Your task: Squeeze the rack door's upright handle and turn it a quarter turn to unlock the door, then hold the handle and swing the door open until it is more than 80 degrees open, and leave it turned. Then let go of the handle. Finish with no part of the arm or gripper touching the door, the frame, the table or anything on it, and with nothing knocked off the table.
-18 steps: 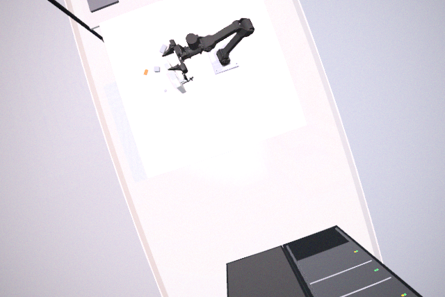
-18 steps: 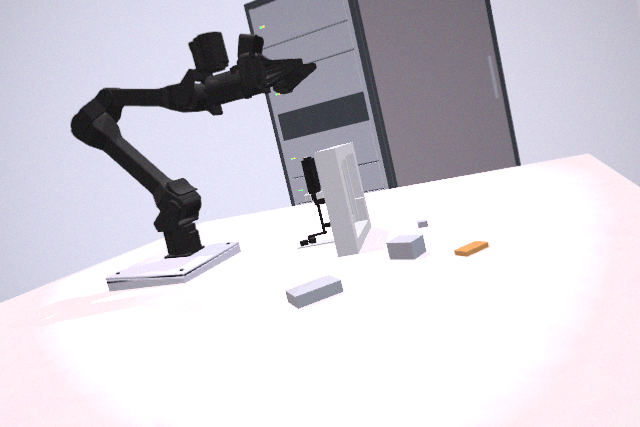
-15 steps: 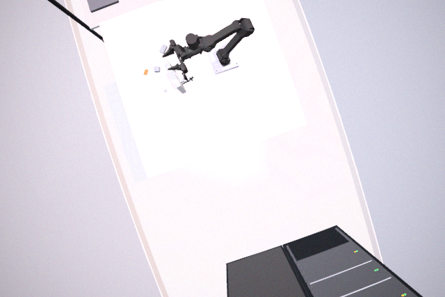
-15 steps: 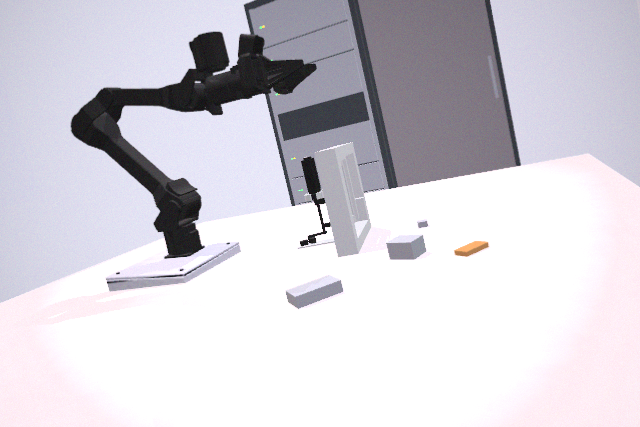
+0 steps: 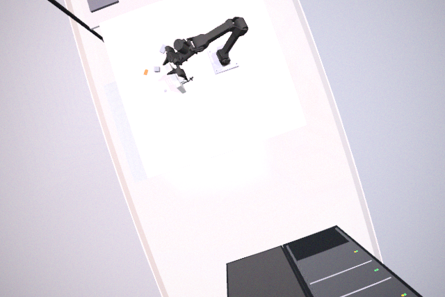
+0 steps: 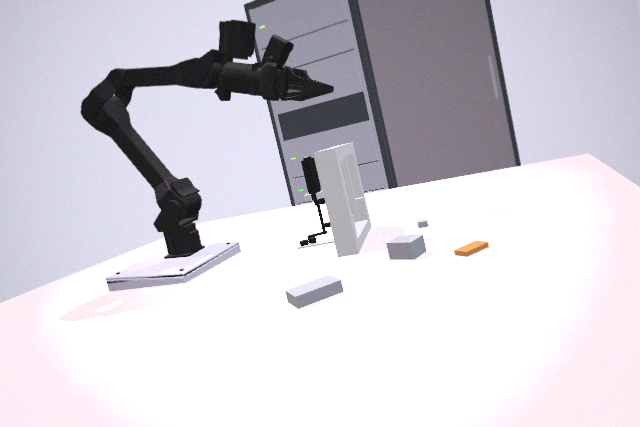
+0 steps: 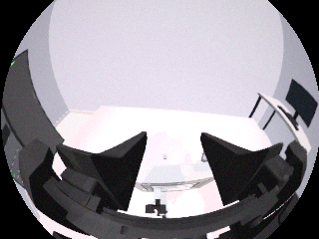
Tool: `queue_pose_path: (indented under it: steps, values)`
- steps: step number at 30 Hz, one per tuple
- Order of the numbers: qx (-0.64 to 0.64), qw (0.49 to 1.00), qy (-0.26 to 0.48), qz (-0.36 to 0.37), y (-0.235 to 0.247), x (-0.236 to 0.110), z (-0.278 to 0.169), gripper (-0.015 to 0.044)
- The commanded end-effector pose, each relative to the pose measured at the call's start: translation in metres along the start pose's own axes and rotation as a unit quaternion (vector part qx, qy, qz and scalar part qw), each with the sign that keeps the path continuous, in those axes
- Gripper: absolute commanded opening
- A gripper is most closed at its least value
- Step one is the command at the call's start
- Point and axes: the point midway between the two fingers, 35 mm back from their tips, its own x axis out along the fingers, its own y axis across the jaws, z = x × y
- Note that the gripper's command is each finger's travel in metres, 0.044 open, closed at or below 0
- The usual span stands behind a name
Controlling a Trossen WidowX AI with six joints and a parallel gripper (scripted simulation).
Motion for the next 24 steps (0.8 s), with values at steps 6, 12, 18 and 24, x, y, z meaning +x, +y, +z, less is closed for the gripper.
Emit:
queue_pose_path:
  steps: [6, 12, 18, 24]
  values:
    - [0.002, 0.993, 0.118, 0.004, 0.006, 0.014, -0.018, 0.0296]
    - [0.001, 0.981, 0.196, 0.006, 0.009, 0.018, -0.033, 0.0296]
    - [-0.001, 0.962, 0.274, 0.007, 0.012, 0.017, -0.047, 0.0296]
    - [-0.005, 0.937, 0.349, 0.008, 0.016, 0.013, -0.059, 0.0296]
